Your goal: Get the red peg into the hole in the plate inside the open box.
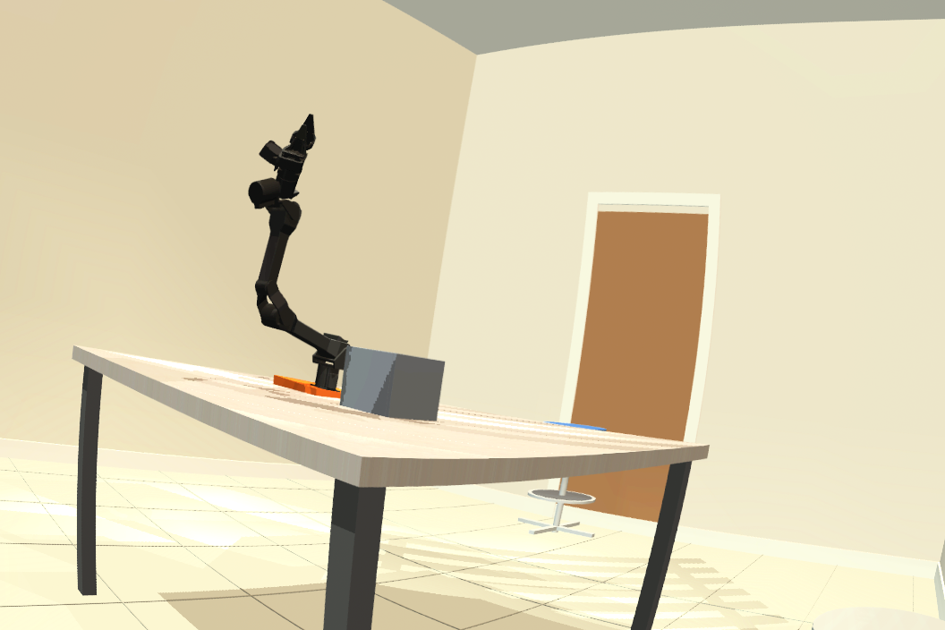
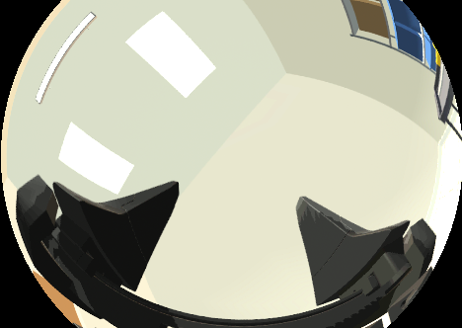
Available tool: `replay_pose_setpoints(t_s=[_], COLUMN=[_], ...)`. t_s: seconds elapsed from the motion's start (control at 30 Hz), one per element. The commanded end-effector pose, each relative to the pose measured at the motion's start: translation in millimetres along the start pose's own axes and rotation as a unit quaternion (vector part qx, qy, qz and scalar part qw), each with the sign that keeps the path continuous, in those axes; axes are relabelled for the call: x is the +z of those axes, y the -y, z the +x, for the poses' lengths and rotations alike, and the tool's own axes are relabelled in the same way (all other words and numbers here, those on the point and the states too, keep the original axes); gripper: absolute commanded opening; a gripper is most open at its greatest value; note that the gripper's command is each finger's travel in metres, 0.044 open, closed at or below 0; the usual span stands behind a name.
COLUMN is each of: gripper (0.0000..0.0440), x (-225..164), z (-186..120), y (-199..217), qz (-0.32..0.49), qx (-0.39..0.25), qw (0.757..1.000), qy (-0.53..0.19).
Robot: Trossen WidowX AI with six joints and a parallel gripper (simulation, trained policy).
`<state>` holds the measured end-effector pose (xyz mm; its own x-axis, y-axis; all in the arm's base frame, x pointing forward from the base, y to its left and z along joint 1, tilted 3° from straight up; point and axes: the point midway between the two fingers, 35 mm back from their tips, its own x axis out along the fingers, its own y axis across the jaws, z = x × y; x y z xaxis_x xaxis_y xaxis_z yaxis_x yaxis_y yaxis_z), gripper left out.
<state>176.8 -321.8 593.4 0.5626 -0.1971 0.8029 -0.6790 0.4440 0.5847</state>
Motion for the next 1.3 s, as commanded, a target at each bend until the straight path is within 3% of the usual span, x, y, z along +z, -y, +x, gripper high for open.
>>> replay_pose_setpoints(t_s=[0.0, 0.27, 0.57, 0.93, 1.27], gripper=[0.0426, 0.044, 0.044, 0.044, 0.044], x=[0, 1, -34, -116, -212], z=[-2, -20, -46, -80, -111], y=[-7, -87, -175, -246, -267], qz=[-0.006, -0.034, -0.067, -0.111, -0.143], qx=[0.01, 0.104, 0.192, 0.249, 0.247], qw=[1.0, 0.994, 0.978, 0.949, 0.914], qy=[0.001, 0.0, -0.048, -0.158, -0.289])
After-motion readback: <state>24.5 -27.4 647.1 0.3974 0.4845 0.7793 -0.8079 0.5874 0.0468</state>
